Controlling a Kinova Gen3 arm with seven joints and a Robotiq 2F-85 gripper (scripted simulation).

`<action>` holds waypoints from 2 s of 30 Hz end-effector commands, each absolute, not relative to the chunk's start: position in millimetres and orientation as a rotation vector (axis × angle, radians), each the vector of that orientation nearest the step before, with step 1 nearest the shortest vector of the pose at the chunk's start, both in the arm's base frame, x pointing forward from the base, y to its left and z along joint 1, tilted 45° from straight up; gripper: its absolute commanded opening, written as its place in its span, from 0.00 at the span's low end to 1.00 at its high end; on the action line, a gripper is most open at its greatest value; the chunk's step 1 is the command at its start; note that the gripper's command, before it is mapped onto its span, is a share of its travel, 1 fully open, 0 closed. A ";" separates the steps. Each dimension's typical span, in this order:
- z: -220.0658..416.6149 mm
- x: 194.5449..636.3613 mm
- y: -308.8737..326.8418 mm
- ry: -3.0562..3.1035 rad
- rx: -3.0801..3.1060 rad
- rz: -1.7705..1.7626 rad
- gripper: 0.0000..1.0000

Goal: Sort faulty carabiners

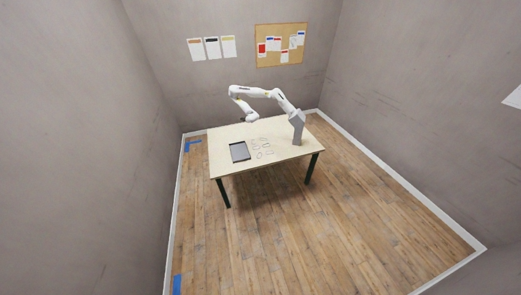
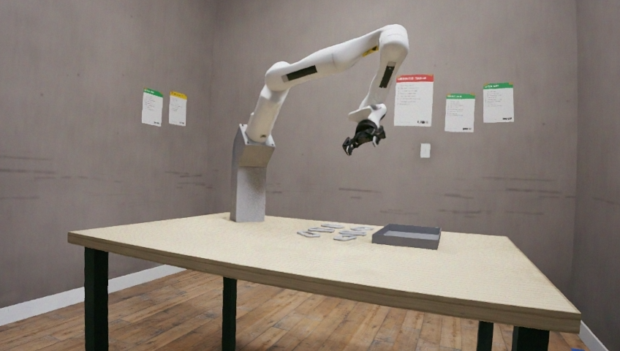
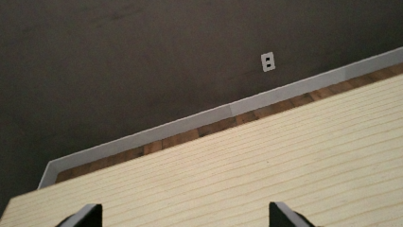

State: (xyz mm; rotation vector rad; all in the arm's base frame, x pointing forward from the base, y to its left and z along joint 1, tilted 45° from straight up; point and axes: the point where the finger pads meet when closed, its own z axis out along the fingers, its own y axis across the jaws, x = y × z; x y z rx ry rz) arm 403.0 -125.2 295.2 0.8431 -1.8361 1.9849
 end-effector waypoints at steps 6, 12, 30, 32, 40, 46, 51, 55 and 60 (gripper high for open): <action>281.1 420.5 -88.3 -1.773 0.930 2.014 1.00; 263.4 441.0 -34.9 -1.659 1.041 2.065 1.00; 237.4 407.6 -12.0 -1.664 1.035 2.066 1.00; 237.4 407.6 -12.0 -1.664 1.035 2.066 1.00; 237.4 407.6 -12.0 -1.664 1.035 2.066 1.00; 210.1 375.2 11.8 -1.668 1.029 2.065 1.00; 210.1 375.2 11.8 -1.668 1.029 2.065 1.00; 210.1 375.2 11.8 -1.668 1.029 2.065 1.00; 210.1 375.2 11.8 -1.668 1.029 2.065 1.00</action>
